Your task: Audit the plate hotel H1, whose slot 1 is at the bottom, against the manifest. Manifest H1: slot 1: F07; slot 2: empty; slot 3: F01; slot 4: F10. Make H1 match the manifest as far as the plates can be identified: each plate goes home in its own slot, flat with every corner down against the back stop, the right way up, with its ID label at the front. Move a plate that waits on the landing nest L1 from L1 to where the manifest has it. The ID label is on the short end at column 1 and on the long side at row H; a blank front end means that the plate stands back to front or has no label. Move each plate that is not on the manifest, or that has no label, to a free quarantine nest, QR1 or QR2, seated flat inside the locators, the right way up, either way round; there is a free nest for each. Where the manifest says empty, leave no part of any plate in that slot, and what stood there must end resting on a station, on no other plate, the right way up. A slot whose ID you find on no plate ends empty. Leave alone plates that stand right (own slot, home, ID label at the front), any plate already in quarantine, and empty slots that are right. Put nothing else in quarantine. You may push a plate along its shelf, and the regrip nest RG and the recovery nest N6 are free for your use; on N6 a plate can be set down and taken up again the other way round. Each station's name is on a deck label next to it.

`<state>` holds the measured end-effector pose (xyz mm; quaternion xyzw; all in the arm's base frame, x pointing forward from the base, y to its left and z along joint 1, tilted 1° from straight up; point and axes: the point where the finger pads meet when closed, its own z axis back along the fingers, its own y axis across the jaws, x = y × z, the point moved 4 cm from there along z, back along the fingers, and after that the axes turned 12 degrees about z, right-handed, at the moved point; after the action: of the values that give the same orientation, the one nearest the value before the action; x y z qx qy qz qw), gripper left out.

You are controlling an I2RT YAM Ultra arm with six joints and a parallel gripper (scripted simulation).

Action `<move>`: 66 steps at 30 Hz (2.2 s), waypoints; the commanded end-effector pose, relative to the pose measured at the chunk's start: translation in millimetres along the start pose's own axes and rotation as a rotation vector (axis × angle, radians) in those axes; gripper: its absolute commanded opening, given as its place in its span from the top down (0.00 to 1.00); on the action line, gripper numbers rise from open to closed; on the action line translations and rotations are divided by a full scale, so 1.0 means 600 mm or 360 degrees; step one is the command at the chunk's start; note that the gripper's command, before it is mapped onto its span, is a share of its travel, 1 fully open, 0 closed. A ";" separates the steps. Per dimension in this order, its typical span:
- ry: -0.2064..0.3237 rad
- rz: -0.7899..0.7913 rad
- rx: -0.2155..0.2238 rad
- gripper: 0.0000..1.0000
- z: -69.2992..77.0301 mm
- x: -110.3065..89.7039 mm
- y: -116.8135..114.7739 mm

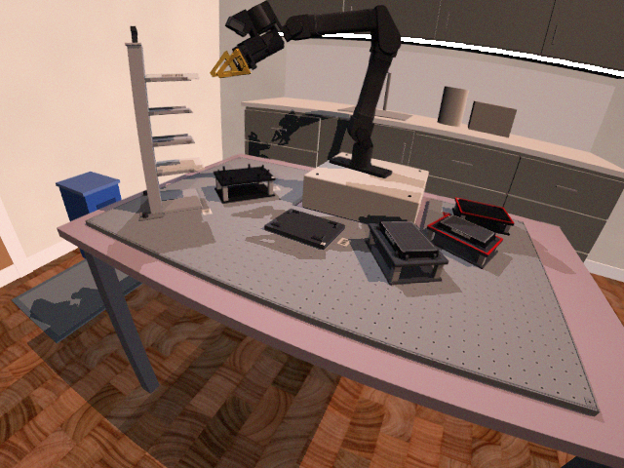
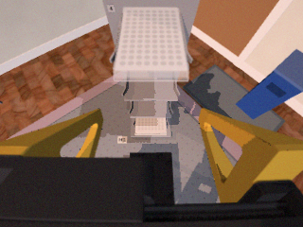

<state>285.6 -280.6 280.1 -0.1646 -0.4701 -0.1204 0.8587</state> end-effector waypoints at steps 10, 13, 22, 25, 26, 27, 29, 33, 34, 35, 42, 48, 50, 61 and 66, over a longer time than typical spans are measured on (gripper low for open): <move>-0.0021 0.0001 -0.0011 0.00 -0.018 0.018 -0.004; -0.0021 0.0001 -0.0011 0.00 -0.020 0.019 -0.004; -0.0021 0.0001 -0.0011 0.00 -0.038 0.027 -0.006; -0.0022 0.0001 -0.0011 0.00 -0.044 0.030 -0.007; -0.0022 0.0001 -0.0011 0.00 -0.046 0.031 -0.007; -0.0022 0.0000 -0.0011 0.00 -0.048 0.032 -0.007; -0.0022 0.0000 -0.0011 0.00 -0.050 0.033 -0.007; -0.0022 0.0000 -0.0011 0.00 -0.056 0.036 -0.008; -0.0022 0.0000 -0.0011 0.00 -0.058 0.037 -0.008; -0.0022 0.0000 -0.0011 0.00 -0.060 0.038 -0.008; -0.0023 0.0000 -0.0012 0.00 -0.074 0.044 -0.010; -0.0023 0.0000 -0.0012 0.00 -0.082 0.048 -0.011; -0.0023 0.0000 -0.0012 0.00 -0.086 0.050 -0.011; -0.0023 0.0000 -0.0012 0.14 -0.086 0.050 -0.011; -0.0023 0.0000 -0.0012 0.14 -0.086 0.050 -0.011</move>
<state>338.3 -308.5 274.6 -0.1650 -0.4701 -0.1213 0.8585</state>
